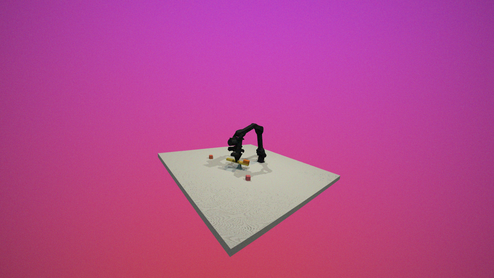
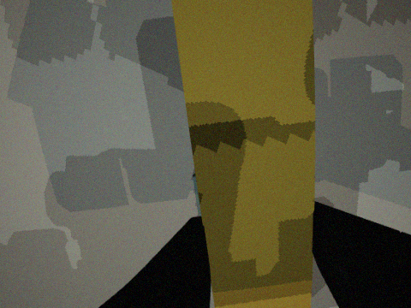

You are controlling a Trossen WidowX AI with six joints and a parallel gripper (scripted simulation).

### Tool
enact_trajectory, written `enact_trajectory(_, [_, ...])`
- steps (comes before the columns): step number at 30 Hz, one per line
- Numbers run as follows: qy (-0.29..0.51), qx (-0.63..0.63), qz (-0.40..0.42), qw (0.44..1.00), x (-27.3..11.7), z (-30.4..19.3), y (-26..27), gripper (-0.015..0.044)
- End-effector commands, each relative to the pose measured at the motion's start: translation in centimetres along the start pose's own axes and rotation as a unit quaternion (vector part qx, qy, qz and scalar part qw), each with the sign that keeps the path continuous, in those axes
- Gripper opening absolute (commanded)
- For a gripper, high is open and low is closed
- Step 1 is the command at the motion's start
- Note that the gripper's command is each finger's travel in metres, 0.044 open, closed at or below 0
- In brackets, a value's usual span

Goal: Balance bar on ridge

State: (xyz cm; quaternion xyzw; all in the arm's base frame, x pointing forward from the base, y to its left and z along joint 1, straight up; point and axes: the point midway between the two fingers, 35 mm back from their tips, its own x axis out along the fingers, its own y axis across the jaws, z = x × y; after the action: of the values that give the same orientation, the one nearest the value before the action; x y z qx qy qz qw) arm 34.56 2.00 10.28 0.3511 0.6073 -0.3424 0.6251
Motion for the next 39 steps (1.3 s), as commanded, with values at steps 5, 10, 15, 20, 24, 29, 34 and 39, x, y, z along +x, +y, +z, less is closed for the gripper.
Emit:
enact_trajectory(5, [0.001,0.0,0.001,1.0,0.13,-0.03,0.04,0.0])
enact_trajectory(10, [0.001,0.0,0.001,1.0,0.17,-0.03,0.03,0.0])
enact_trajectory(15, [0.001,0.0,0.001,1.0,0.21,-0.03,0.03,0.0])
enact_trajectory(20, [0.001,0.0,0.001,1.0,0.26,-0.02,0.03,0.0])
enact_trajectory(24, [0.001,0.0,0.001,1.0,0.3,-0.02,0.02,0.0])
enact_trajectory(29, [0.001,0.0,0.001,1.0,0.33,-0.01,0.02,0.0])
enact_trajectory(34, [0.001,0.0,0.001,1.0,0.37,-0.01,0.02,0.0])
enact_trajectory(39, [0.001,0.0,0.001,1.0,0.41,0.0,0.02,0.0])
